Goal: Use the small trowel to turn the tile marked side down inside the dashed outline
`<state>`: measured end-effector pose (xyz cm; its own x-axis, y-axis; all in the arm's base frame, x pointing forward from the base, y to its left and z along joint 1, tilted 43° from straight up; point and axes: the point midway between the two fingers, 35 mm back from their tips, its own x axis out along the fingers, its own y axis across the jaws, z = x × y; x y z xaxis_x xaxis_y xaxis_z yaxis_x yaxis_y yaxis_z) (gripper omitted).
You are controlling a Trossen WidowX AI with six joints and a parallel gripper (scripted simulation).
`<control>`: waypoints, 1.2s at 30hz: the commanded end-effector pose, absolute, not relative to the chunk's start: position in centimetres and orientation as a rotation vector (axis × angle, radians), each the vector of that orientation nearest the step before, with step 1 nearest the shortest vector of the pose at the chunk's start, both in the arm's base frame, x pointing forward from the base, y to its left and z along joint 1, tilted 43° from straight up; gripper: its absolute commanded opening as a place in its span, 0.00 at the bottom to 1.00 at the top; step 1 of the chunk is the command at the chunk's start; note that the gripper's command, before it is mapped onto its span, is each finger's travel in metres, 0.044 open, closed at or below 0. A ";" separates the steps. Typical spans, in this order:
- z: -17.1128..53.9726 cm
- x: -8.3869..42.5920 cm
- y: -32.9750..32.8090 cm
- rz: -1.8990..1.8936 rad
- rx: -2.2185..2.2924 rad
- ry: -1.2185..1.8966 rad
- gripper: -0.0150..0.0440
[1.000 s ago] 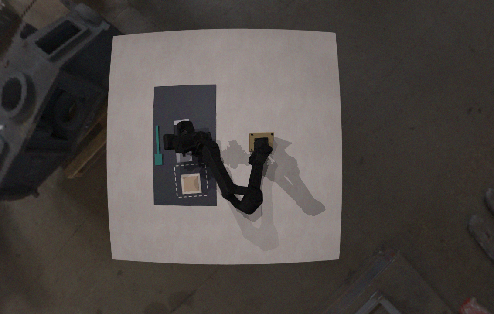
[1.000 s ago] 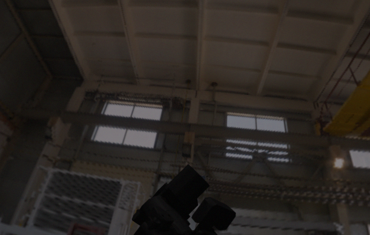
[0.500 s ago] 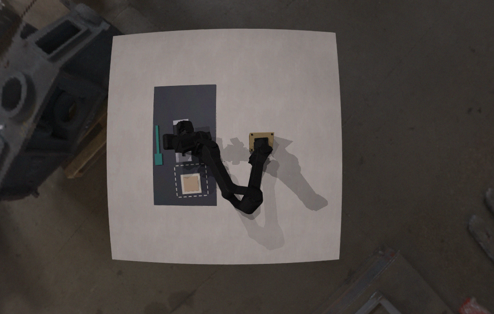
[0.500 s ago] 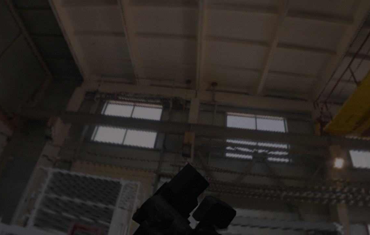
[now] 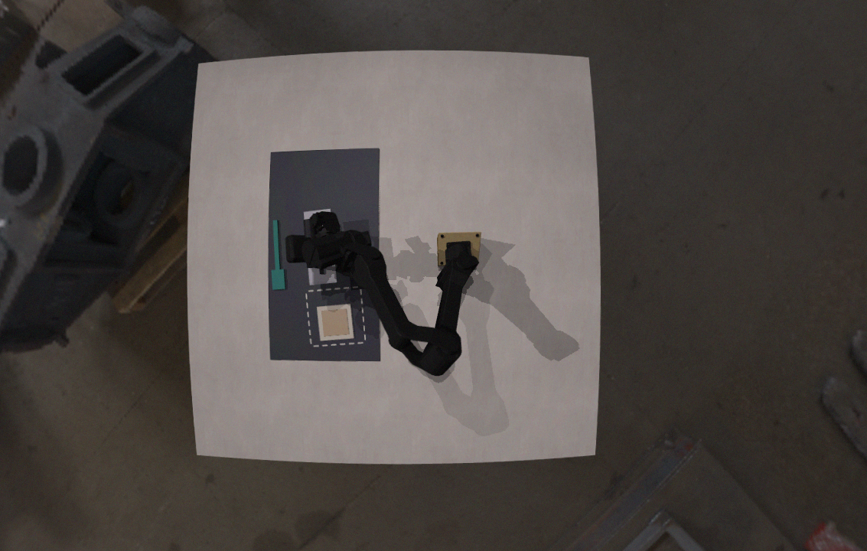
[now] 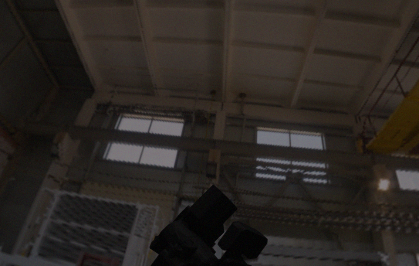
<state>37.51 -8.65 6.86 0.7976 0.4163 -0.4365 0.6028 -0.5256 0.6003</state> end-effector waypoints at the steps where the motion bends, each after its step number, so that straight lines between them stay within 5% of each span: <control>1: 7.0 37.6 -8.8 -0.301 2.196 0.744 0.25; 10: 6.6 37.7 -8.9 -0.331 2.212 0.745 0.25; 36: -5.0 40.8 -17.5 -1.320 2.412 0.353 0.25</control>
